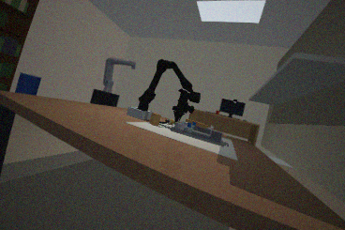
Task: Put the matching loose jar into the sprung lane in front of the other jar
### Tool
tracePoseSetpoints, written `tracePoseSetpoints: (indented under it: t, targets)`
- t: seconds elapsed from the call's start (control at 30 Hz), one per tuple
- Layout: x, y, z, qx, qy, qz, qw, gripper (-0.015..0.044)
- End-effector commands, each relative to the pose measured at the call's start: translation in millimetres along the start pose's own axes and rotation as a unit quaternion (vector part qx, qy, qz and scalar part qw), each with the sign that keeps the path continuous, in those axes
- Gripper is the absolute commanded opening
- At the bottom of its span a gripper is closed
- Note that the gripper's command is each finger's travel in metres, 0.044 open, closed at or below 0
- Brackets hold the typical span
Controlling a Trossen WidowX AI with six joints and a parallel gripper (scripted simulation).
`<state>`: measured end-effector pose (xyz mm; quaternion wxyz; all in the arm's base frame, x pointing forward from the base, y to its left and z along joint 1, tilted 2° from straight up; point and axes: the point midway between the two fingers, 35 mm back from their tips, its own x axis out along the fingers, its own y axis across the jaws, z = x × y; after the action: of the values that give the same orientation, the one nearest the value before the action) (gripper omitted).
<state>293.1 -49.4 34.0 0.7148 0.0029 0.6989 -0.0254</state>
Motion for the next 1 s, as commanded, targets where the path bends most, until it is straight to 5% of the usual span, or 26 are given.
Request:
tracePoseSetpoints:
  t: [0.0,0.97]
  targets:
    - [-3,0,9,0.002,-0.012,0.001,1.000,0.0000]
    - [-5,0,21,0.002,-0.013,0.001,1.000,0.0000]
